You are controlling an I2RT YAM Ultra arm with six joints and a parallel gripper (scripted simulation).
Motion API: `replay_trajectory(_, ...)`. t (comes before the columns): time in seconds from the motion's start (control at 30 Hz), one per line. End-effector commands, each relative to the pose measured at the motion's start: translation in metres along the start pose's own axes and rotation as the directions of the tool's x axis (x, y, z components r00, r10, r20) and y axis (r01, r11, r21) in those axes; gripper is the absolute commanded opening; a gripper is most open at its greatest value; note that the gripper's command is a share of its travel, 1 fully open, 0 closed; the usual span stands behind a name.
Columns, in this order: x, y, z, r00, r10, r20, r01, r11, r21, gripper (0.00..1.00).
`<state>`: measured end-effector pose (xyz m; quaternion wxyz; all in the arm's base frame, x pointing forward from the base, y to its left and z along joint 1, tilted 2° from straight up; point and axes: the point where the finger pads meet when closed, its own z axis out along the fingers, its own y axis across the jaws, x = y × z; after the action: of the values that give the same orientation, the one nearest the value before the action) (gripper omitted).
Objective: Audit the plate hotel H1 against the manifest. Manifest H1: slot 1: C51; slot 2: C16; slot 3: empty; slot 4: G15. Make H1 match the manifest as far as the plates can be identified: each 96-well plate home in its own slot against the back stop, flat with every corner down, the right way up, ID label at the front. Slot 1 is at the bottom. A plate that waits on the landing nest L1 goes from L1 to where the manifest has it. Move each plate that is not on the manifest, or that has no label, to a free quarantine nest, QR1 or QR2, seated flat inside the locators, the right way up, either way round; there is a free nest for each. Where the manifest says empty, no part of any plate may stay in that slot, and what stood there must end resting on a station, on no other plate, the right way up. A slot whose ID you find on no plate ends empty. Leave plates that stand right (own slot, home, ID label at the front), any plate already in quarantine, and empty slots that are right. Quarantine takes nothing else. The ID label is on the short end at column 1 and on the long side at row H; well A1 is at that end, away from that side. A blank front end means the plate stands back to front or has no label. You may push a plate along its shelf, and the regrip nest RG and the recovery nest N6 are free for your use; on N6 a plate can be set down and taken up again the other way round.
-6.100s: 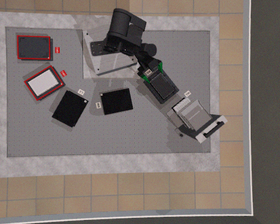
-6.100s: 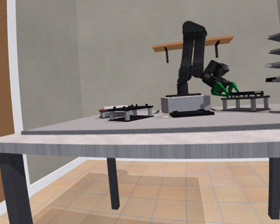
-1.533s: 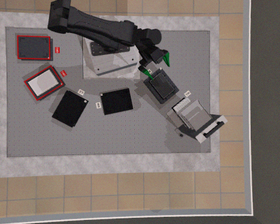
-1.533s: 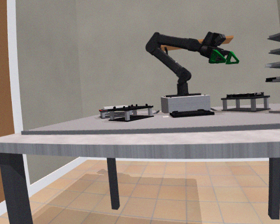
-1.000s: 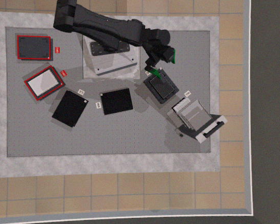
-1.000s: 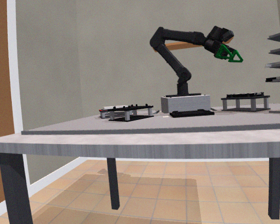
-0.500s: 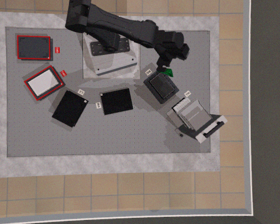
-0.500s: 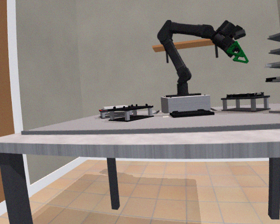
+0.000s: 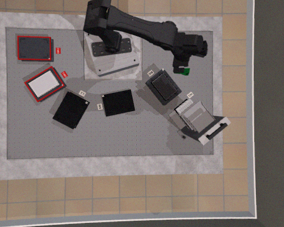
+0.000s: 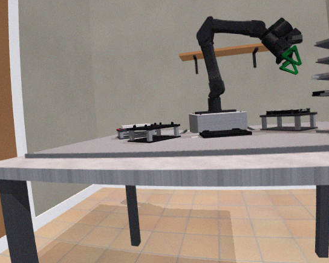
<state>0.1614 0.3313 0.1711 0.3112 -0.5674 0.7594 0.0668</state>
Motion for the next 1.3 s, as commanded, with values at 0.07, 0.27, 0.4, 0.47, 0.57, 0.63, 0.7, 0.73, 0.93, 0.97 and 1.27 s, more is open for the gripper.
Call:
replay_trajectory(0.07, -0.014, 0.010, -0.001, 0.992, -0.120, -0.039, 0.118, 0.991, -0.068, 1.00)
replay_trajectory(0.27, -0.024, 0.017, 0.004, 0.978, -0.195, -0.074, 0.186, 0.976, -0.114, 1.00)
replay_trajectory(0.4, -0.035, 0.024, 0.008, 0.957, -0.269, -0.105, 0.251, 0.954, -0.162, 1.00)
replay_trajectory(0.47, -0.040, 0.027, 0.011, 0.944, -0.306, -0.119, 0.282, 0.941, -0.186, 1.00)
replay_trajectory(0.57, -0.048, 0.032, 0.014, 0.922, -0.362, -0.138, 0.327, 0.918, -0.224, 1.00)
replay_trajectory(0.63, -0.050, 0.034, 0.015, 0.905, -0.398, -0.149, 0.355, 0.901, -0.249, 1.00)
replay_trajectory(0.7, -0.050, 0.034, 0.015, 0.887, -0.434, -0.160, 0.382, 0.882, -0.274, 1.00)
replay_trajectory(0.73, -0.050, 0.034, 0.015, 0.877, -0.452, -0.165, 0.396, 0.872, -0.287, 1.00)
replay_trajectory(0.93, -0.050, 0.034, 0.015, 0.834, -0.521, -0.181, 0.445, 0.829, -0.339, 1.00)
replay_trajectory(0.97, -0.050, 0.034, 0.015, 0.822, -0.538, -0.184, 0.456, 0.817, -0.352, 1.00)
replay_trajectory(1.27, -0.050, 0.034, 0.015, 0.703, -0.682, -0.202, 0.543, 0.698, -0.467, 1.00)
